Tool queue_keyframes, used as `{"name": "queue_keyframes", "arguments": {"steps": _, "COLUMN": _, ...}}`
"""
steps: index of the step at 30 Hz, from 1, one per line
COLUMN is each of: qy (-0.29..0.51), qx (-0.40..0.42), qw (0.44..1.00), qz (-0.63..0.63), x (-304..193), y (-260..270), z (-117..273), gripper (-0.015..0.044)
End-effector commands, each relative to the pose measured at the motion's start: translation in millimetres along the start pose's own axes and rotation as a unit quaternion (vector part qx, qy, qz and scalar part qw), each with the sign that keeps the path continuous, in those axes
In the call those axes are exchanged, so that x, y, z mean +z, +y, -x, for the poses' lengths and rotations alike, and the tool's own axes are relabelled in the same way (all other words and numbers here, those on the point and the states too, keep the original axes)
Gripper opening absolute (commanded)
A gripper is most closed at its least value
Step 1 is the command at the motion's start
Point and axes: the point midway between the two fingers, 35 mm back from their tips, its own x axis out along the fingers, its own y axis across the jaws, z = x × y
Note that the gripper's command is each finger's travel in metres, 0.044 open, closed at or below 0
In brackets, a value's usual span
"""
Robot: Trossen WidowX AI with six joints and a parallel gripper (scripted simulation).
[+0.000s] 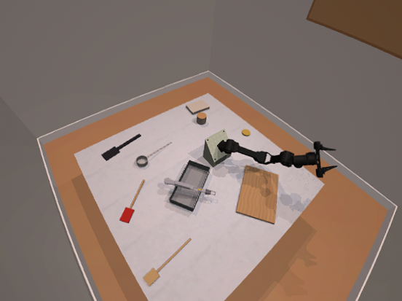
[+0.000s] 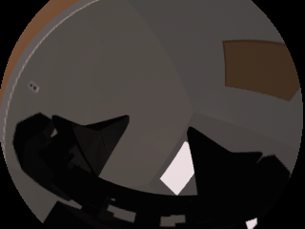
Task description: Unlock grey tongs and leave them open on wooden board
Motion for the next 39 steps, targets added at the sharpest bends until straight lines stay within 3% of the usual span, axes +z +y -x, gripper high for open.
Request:
{"name": "queue_keyframes", "arguments": {"steps": 1, "qy": 0.002, "qx": 0.000, "qw": 1.000, "qz": 0.001, "x": -1, "y": 0, "z": 0, "gripper": 0.0374}}
{"name": "queue_keyframes", "arguments": {"steps": 6, "qy": 0.061, "qx": 0.004, "qw": 0.997, "qz": 0.042, "x": -42, "y": -10, "z": 5, "gripper": 0.0260}}
{"name": "queue_keyframes", "arguments": {"steps": 18, "qy": 0.309, "qx": 0.087, "qw": 0.929, "qz": 0.183, "x": -214, "y": -45, "z": 71, "gripper": 0.0260}}
{"name": "queue_keyframes", "arguments": {"steps": 29, "qy": 0.503, "qx": 0.242, "qw": 0.794, "qz": 0.240, "x": -343, "y": -60, "z": 203, "gripper": 0.0260}}
{"name": "queue_keyframes", "arguments": {"steps": 39, "qy": 0.602, "qx": 0.434, "qw": 0.638, "qz": 0.204, "x": -398, "y": -48, "z": 361, "gripper": 0.0260}}
